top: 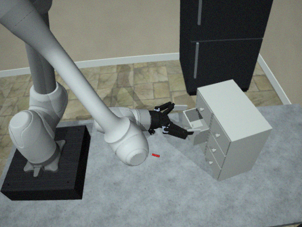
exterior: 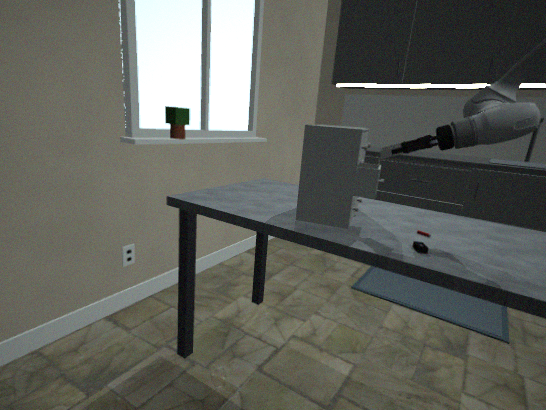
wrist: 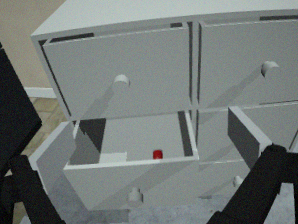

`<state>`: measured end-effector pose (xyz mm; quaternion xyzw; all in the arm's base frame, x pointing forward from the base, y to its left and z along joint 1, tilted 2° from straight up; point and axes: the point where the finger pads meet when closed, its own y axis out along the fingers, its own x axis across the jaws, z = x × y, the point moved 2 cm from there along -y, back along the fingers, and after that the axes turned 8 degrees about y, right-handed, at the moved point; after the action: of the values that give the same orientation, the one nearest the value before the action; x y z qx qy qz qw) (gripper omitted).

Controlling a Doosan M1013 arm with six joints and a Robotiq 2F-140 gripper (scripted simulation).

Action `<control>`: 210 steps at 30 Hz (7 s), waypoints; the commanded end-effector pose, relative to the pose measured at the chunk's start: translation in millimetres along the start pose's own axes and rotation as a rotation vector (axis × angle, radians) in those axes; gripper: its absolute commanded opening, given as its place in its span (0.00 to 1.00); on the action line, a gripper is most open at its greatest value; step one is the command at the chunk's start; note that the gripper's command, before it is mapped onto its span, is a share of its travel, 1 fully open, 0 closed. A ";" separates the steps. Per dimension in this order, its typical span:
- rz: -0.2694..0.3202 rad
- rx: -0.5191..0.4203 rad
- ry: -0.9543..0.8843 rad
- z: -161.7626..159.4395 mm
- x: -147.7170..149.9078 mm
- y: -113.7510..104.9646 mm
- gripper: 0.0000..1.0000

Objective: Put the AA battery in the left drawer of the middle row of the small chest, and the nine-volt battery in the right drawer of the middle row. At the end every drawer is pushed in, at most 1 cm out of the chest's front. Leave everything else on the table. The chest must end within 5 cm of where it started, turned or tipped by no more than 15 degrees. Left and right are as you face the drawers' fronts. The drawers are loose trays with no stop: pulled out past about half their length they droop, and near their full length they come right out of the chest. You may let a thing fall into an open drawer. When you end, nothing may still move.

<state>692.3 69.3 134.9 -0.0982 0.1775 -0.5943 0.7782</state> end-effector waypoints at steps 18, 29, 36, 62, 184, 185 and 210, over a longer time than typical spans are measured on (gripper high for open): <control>0.000 0.000 0.000 -29.4 4.1 -99.0 1.00; 0.000 0.000 0.000 -40.7 5.7 -137.1 1.00; 0.000 0.000 0.000 -44.8 6.3 -150.8 1.00; -0.004 -0.037 0.000 -44.0 5.9 -154.1 1.00; -0.169 -1.206 0.000 -37.9 -20.9 -236.4 1.00; -0.169 -1.203 0.000 -38.0 -20.9 -236.2 1.00; -0.122 -0.868 0.000 -57.5 -18.2 -206.0 1.00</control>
<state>478.1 31.5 166.6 -0.4509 0.4196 -0.5005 0.6084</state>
